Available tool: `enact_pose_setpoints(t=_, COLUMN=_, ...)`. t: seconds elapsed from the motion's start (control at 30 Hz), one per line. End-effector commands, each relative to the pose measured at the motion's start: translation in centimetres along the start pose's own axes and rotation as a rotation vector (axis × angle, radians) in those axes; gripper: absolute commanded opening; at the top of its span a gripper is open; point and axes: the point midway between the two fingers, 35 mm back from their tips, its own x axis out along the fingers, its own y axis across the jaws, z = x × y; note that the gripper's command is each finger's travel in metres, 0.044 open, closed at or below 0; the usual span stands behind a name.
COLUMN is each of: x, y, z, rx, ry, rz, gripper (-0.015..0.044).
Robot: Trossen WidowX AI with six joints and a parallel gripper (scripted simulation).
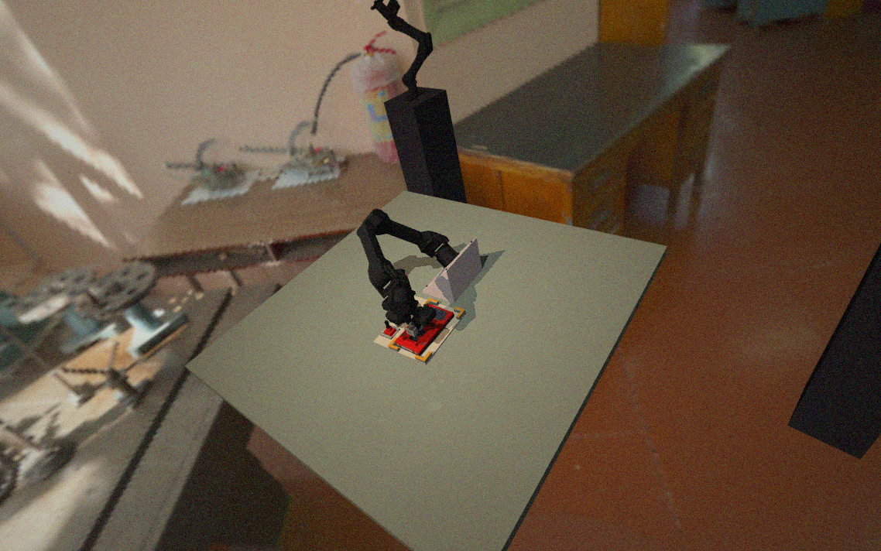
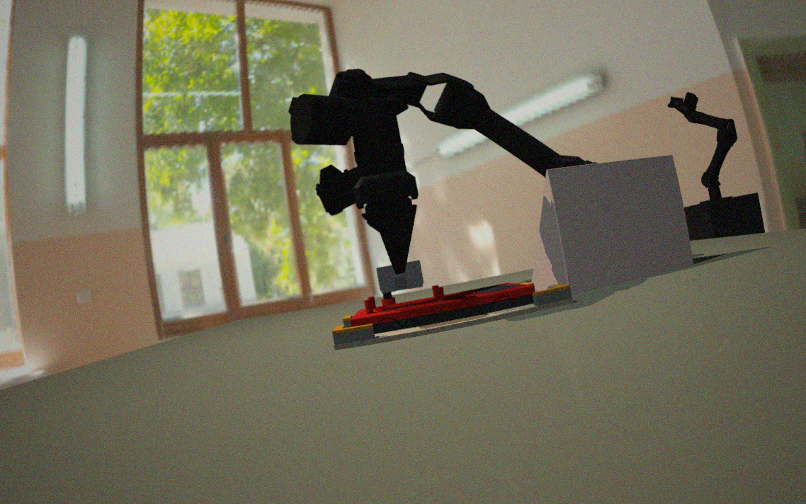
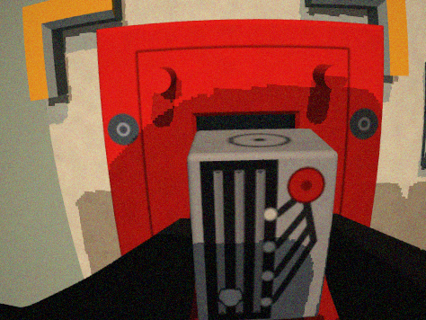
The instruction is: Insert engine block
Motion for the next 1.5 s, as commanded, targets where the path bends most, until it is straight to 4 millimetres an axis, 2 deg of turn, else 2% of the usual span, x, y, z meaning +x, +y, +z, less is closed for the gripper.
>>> enact_pose_setpoints(t=0.0, x=0.1, y=0.1, z=0.0, rx=-0.003, ry=0.001, rz=0.004, gripper=0.0160)
enact_pose_setpoints(t=1.47, x=1.3, y=0.1, z=0.0, rx=-0.007, ry=0.001, rz=0.004, gripper=0.0160)
